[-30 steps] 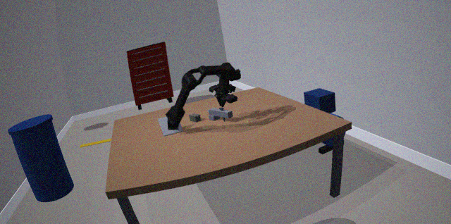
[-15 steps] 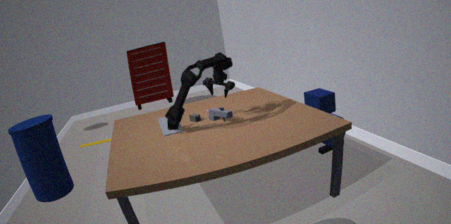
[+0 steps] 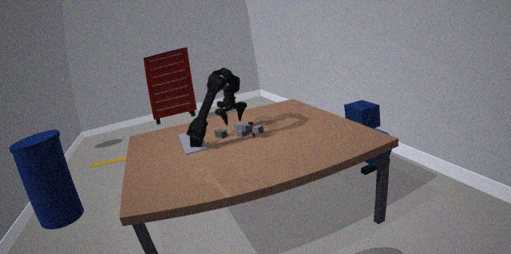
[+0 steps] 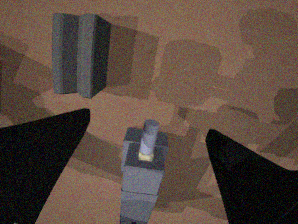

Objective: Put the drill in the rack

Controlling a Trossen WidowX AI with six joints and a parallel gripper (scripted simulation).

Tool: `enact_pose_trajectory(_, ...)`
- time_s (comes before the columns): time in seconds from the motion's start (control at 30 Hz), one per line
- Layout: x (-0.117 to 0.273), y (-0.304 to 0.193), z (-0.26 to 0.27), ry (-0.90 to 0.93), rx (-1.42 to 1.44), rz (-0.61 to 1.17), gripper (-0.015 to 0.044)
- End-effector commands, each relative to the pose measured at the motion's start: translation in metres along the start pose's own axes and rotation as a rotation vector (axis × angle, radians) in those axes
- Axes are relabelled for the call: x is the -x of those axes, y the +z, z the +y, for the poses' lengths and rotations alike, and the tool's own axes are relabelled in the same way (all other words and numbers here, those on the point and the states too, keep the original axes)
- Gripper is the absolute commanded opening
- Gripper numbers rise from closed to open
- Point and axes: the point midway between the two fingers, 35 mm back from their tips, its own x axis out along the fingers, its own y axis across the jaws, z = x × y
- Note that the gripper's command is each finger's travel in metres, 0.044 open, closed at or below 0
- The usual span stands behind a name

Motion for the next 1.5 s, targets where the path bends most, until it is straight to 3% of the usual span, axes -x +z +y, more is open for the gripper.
enact_pose_trajectory(0.0, -0.001, -0.001, -0.001, -0.008, 0.023, 0.007, 0.0440)
enact_pose_trajectory(1.47, -0.052, -0.016, -0.001, -0.008, 0.022, 0.010, 0.0440)
